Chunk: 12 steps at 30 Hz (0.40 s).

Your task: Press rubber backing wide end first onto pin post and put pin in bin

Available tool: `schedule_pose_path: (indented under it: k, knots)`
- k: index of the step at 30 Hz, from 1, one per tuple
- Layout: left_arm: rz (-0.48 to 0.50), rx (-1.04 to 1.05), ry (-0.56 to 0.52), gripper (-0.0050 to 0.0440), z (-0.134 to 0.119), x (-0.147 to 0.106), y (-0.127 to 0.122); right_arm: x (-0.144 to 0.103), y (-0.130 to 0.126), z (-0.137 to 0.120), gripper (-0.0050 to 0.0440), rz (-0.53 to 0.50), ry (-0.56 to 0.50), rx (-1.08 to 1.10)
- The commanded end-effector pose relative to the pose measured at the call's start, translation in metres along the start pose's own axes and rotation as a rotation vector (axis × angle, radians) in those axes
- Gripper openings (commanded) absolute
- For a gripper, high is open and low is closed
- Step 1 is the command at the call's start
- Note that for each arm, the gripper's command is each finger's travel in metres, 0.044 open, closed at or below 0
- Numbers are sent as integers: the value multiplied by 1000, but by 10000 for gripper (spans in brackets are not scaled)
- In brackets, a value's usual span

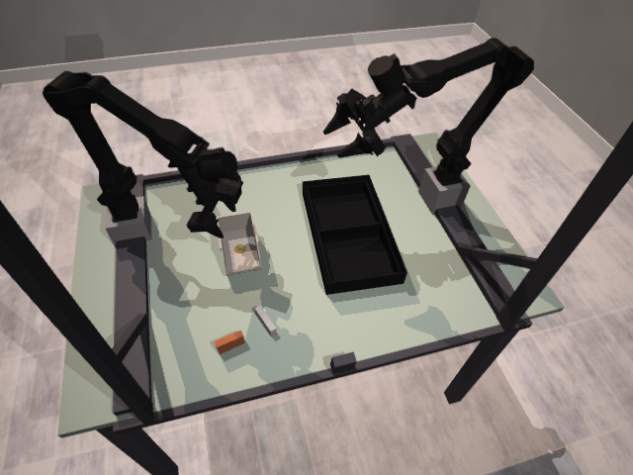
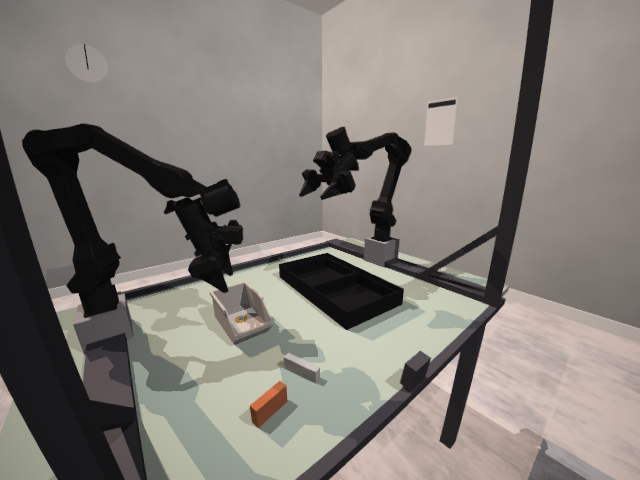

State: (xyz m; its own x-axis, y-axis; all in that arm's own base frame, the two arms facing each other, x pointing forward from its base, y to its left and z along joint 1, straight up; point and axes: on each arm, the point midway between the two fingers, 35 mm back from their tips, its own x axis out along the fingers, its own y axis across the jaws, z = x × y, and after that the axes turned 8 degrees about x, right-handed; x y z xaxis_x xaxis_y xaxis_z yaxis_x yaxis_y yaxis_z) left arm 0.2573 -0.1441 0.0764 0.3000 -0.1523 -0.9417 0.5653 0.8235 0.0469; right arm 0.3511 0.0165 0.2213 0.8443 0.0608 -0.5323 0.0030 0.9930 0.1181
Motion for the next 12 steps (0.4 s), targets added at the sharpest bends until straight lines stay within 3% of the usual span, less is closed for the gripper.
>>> schedule_pose_path:
  k: [1,12]
  knots:
    - [-3,14,-34,440,3,-6,-1,-4,1,7,440,3,-22,-1]
    - [0,10,-29,440,5,-5,0,-4,1,7,440,3,-22,-1]
